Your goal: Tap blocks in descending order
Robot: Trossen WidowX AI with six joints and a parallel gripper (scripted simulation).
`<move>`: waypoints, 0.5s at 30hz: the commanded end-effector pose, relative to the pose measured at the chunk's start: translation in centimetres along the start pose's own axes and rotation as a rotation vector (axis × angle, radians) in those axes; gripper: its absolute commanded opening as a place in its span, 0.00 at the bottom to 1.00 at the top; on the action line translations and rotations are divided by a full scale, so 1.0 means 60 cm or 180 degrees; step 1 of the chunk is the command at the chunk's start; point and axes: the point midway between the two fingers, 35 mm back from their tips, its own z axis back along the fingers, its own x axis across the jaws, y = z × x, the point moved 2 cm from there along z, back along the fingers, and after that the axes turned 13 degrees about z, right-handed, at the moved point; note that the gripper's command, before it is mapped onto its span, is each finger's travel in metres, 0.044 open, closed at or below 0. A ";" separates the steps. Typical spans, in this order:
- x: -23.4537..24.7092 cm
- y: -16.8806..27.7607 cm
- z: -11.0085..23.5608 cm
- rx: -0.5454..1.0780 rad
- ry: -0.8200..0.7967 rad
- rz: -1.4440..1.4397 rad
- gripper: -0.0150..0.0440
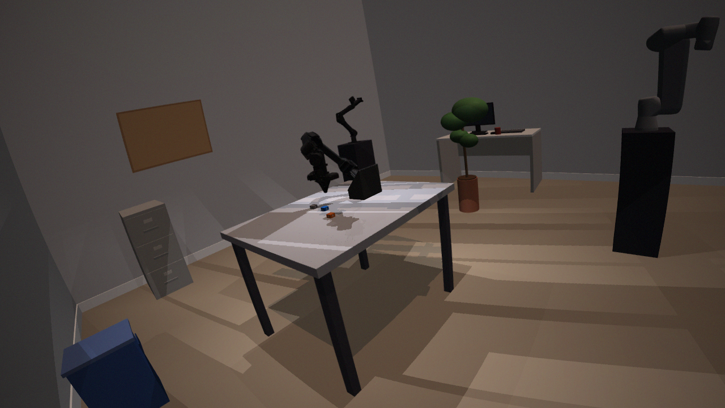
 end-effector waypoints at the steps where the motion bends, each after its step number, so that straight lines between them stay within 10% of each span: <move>1: 0.031 -0.017 -0.005 0.0023 -0.0011 -0.0027 0.29; 15: 0.031 -0.016 -0.141 0.0023 -0.0001 -0.0029 0.29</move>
